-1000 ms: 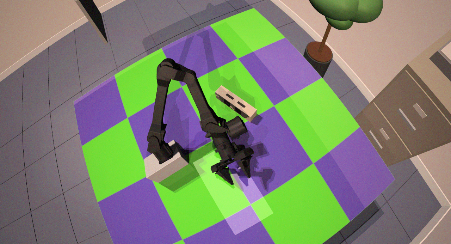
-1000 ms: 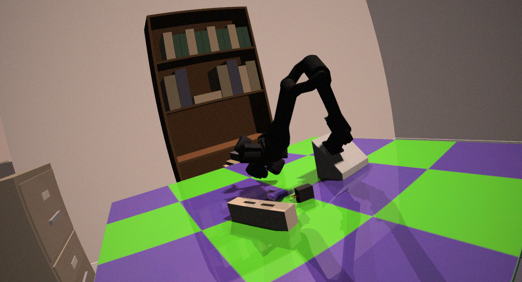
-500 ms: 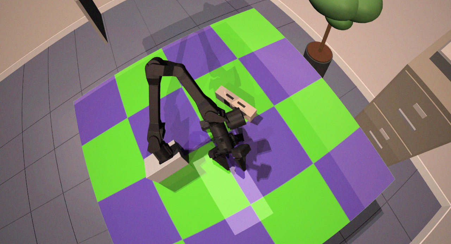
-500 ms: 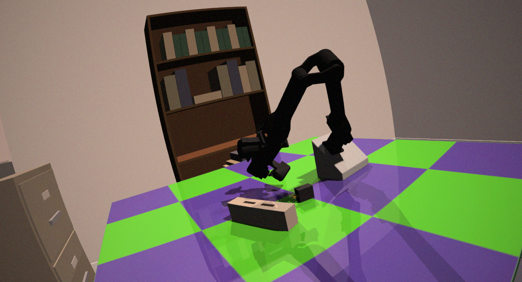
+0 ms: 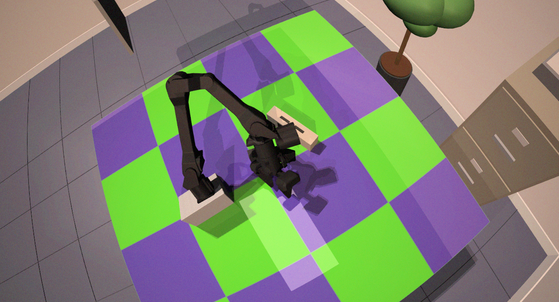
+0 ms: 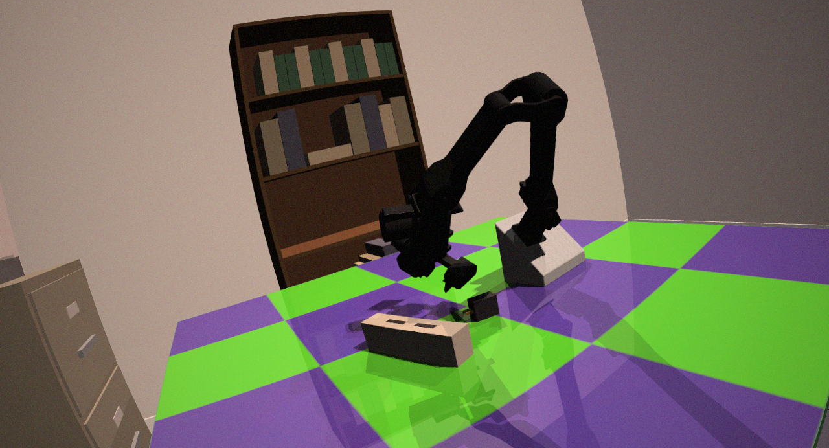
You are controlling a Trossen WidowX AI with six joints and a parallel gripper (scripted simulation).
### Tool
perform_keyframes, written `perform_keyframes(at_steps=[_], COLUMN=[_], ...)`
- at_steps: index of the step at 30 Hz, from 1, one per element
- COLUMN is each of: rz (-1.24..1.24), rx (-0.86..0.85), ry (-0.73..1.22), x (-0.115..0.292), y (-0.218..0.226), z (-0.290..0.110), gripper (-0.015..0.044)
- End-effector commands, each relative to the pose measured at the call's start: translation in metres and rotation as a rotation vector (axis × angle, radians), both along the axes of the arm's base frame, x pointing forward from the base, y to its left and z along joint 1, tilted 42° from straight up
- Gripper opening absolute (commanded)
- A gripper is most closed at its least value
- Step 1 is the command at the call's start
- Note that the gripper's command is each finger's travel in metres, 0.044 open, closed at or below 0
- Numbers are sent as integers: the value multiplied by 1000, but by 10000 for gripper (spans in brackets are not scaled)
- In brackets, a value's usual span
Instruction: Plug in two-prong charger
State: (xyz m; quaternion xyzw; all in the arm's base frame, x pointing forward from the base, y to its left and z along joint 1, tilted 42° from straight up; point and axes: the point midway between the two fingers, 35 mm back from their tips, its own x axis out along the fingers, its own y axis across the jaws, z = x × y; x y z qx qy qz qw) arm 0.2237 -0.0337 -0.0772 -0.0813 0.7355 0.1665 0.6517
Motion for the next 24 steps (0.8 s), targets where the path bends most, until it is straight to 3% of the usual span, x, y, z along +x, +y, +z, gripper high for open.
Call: perform_keyframes(at_steps=[1, 24], rz=[-76, -497], rx=[90, 560], ry=[5, 222], x=[3, -10], y=[15, 93], z=[17, 123], gripper=[440, 440])
